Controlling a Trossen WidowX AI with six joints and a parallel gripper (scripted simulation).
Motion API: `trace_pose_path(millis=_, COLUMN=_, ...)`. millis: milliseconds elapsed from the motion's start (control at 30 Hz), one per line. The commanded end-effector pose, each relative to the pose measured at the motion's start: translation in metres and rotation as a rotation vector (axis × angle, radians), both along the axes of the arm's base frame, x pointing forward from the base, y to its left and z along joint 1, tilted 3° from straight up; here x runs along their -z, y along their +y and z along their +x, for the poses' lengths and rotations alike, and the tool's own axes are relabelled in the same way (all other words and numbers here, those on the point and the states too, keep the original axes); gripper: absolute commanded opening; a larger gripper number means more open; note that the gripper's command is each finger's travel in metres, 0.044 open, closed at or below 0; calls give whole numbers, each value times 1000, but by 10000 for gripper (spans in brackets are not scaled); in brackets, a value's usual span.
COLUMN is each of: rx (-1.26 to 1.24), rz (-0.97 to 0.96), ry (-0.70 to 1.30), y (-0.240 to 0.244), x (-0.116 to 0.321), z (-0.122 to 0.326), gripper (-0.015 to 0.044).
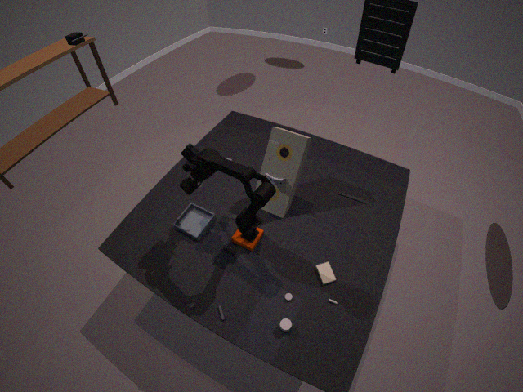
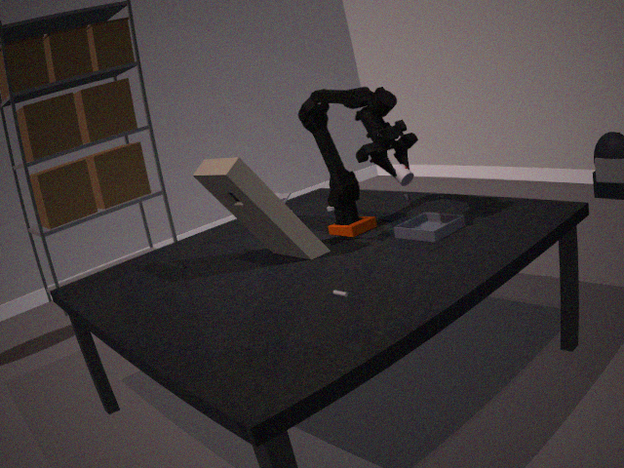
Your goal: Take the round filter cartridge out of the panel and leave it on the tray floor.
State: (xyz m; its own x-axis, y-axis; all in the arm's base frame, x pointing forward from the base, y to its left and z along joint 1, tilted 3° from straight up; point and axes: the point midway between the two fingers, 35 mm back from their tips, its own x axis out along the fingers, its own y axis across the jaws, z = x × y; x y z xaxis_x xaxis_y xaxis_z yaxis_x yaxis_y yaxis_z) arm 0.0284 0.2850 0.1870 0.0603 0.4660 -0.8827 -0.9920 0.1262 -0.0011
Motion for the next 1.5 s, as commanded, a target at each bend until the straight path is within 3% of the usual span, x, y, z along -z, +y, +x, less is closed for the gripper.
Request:
trace_pose_path(millis=0, rx=-83, rz=8, ry=4, y=0, x=16, z=-22, gripper=0)
trace_pose_path(millis=500, rx=-338, rz=7, ry=19, y=-17, x=73, z=-89, gripper=0)
trace_pose_path(millis=700, rx=-341, rz=7, ry=19, y=-17, x=77, z=-90, gripper=0)
trace_pose_path(millis=1200, rx=-341, rz=6, ry=19, y=-19, x=142, z=-91, gripper=0)
trace_pose_path(millis=1400, rx=-341, rz=6, ry=19, y=-20, x=149, z=-90, gripper=0)
trace_pose_path(millis=1467, rx=-340, rz=0, ry=18, y=-21, x=146, z=-90, gripper=53)
